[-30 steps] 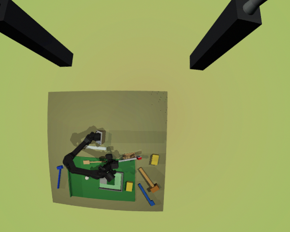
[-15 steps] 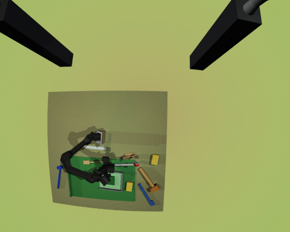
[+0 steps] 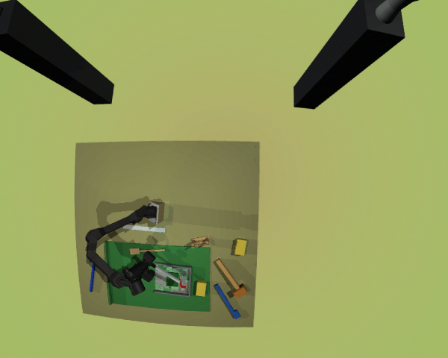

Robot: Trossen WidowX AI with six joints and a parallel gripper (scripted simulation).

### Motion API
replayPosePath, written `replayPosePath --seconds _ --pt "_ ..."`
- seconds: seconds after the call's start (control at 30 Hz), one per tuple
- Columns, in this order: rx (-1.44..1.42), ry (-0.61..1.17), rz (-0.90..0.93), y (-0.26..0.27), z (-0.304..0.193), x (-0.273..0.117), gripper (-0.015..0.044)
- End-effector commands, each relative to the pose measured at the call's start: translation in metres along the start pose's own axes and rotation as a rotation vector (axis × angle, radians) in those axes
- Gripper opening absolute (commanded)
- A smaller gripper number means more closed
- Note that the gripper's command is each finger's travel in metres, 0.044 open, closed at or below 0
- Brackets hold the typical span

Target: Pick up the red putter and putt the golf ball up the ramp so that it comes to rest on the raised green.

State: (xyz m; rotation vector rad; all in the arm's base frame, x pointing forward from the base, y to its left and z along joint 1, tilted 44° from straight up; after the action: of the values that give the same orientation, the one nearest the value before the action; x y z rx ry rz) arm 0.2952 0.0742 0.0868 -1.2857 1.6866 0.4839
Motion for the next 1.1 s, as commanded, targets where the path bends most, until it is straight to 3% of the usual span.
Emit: replayPosePath --seconds 0.0,0.6,1.07 --pt "0.190 0.011 -0.031 -0.021 -0.032 -0.012 0.0000" --pt "0.990 0.122 -0.158 -0.056 -0.191 -0.046 0.0000" --pt "1.020 0.126 -0.164 -0.057 -0.201 -0.029 0.0000"
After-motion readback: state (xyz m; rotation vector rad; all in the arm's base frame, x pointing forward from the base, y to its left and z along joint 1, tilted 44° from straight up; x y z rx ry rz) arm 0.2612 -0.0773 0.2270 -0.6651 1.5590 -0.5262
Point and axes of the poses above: the point midway between the two fingers, 35 mm back from their tips, its own x axis out along the fingers, its own y axis across the jaws, z = x × y, the point moved 3 cm from there along -x, back along the fingers, and after that the axes turned 9 degrees about -x, right-handed, at the moved point
